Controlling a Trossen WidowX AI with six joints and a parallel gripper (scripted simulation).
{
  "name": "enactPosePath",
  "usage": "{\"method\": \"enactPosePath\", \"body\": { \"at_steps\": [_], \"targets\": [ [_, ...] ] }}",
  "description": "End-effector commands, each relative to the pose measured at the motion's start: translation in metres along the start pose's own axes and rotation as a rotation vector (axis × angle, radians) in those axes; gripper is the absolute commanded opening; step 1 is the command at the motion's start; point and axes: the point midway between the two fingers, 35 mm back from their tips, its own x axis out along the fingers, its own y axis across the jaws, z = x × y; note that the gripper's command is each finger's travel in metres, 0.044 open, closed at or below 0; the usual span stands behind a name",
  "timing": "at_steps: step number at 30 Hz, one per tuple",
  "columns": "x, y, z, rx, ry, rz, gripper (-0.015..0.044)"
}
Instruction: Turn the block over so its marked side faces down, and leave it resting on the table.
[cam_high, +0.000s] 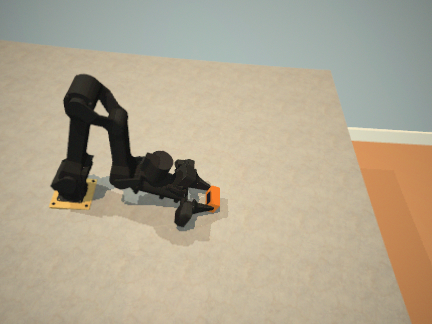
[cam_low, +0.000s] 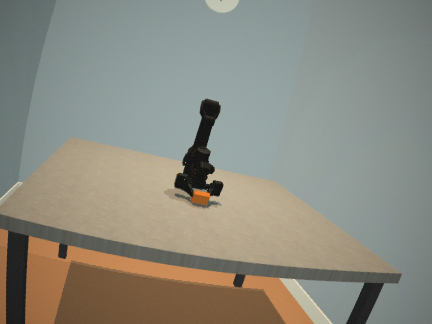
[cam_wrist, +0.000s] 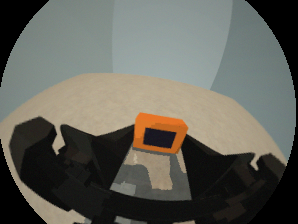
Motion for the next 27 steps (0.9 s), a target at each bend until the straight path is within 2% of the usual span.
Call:
{"method": "enactPosePath", "body": {
  "at_steps": [1, 8, 27],
  "targets": [
    [-0.0002, 0.0001, 0.0000, 0.006, -0.002, 0.001, 0.0263],
    [-0.0002, 0.0001, 0.0000, 0.006, -0.002, 0.001, 0.0440],
    [-0.0002, 0.0001, 0.0000, 0.006, -0.002, 0.001, 0.0440]
  ]
}}
